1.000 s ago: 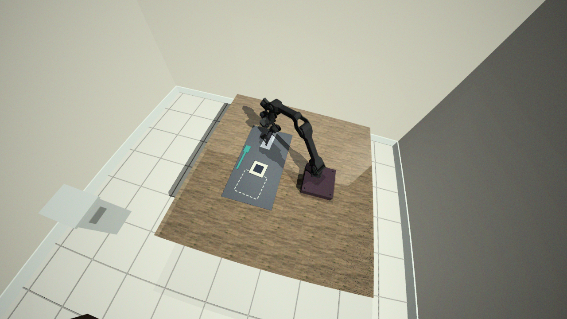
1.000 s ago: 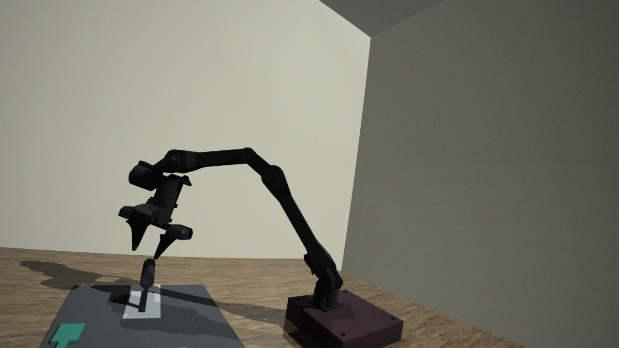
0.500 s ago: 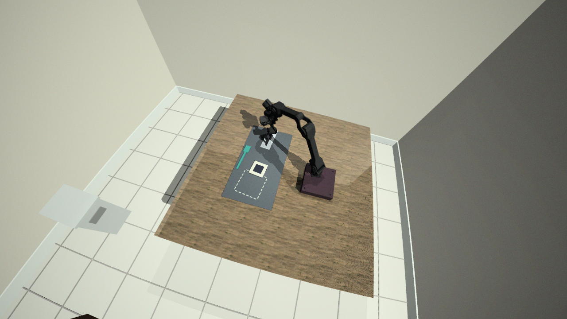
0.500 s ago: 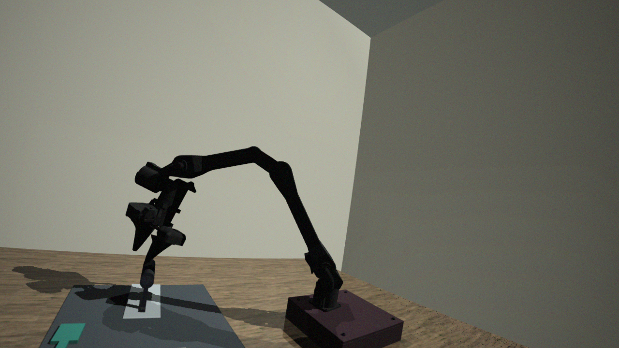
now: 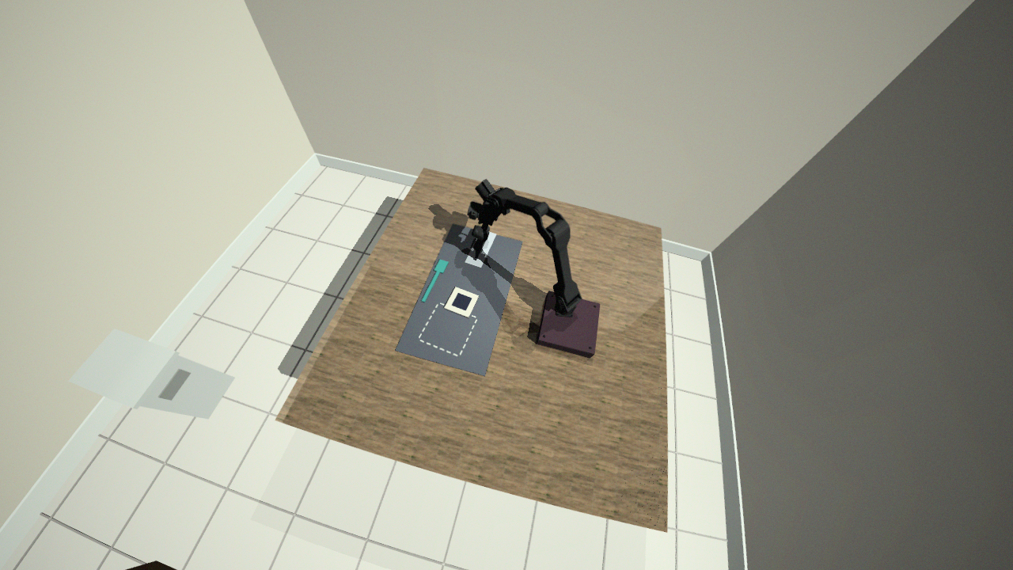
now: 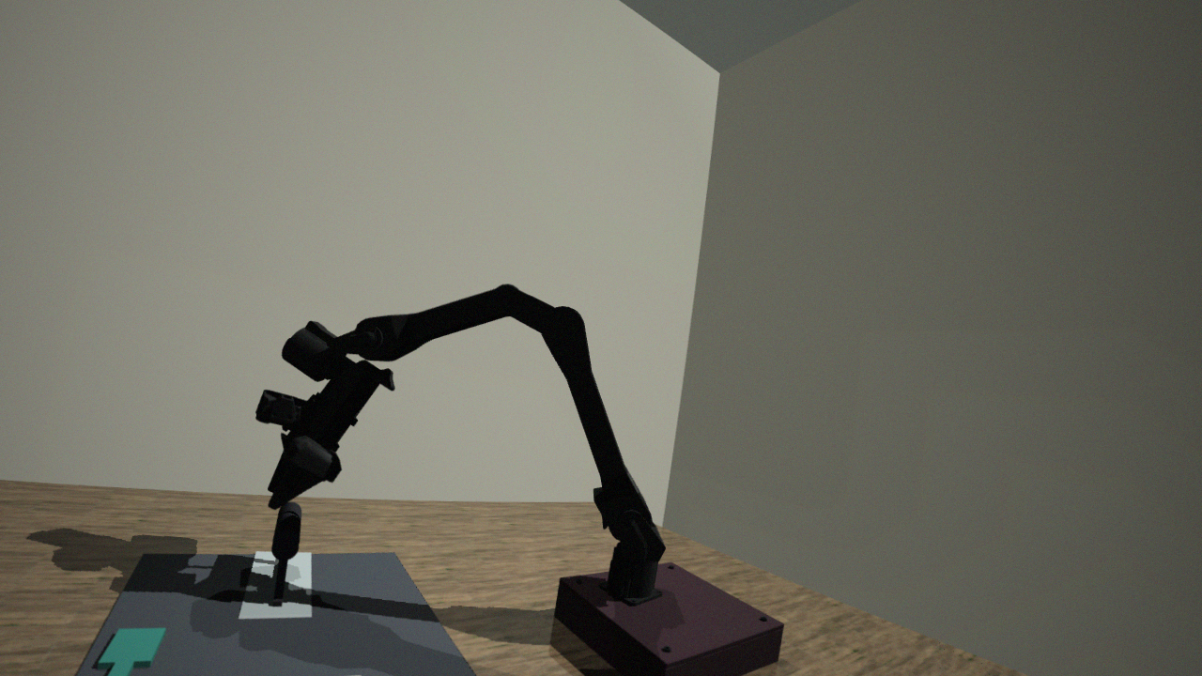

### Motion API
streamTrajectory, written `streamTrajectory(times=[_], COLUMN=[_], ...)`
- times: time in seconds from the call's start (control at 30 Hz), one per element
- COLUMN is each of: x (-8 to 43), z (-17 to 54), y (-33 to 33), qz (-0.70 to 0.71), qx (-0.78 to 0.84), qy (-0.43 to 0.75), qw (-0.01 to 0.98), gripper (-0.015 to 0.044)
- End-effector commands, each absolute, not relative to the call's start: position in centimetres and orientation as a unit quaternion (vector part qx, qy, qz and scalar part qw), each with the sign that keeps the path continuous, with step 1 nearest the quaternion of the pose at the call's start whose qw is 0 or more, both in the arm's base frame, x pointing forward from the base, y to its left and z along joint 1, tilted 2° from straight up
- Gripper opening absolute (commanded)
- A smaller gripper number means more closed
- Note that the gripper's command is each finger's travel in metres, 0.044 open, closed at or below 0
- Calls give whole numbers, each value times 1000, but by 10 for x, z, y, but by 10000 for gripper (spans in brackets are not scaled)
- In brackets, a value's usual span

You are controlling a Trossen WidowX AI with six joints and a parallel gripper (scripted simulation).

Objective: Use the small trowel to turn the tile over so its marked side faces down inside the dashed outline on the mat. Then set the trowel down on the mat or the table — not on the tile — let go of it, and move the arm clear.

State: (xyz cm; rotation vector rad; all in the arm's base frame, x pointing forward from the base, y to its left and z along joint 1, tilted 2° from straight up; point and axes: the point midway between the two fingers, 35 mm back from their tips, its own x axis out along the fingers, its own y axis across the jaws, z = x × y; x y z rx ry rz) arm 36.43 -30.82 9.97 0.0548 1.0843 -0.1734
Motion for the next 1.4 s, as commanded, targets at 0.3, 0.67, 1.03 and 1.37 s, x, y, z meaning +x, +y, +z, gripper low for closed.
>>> streamTrajectory(times=[0.3,0.67,1.03,1.37], x=[354,343,334,324], z=[93,88,80,72], y=[-307,-304,-293,-279], qz=[-192,-254,-292,-307], qx=[204,344,491,617], qy=[434,352,268,193], qw=[856,833,776,698], gripper=[300,300,300,300])
